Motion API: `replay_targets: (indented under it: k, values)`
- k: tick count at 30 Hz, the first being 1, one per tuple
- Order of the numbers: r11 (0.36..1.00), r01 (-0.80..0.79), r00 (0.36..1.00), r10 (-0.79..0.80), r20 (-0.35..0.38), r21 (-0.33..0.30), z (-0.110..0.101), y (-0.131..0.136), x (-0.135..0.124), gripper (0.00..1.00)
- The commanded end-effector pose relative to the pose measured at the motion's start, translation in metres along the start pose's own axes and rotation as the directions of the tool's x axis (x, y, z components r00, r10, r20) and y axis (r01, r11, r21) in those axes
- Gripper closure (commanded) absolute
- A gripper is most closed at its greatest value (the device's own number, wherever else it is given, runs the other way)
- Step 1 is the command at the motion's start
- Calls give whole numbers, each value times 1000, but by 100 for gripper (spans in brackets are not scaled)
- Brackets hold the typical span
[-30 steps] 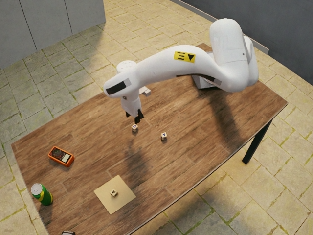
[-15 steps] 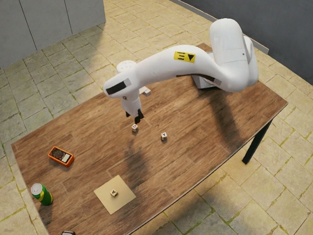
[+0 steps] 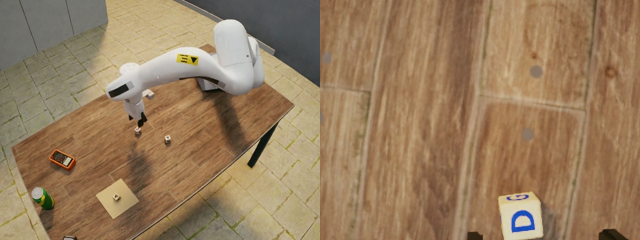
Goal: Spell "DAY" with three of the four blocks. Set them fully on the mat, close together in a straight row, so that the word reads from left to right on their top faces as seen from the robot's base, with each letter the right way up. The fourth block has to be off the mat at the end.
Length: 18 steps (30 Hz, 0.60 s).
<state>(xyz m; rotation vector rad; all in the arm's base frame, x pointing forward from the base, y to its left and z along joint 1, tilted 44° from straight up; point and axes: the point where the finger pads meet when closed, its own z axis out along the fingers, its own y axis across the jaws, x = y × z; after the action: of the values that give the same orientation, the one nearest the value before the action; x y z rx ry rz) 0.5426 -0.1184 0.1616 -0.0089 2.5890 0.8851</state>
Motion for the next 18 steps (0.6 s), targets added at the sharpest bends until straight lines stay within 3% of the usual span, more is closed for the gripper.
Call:
replay_targets:
  k: [1,18]
  values:
    - [1000,1,1000,-1,2,1,2,0,-1,36]
    - [1000,1,1000,-1,2,1,25,-1,0,36]
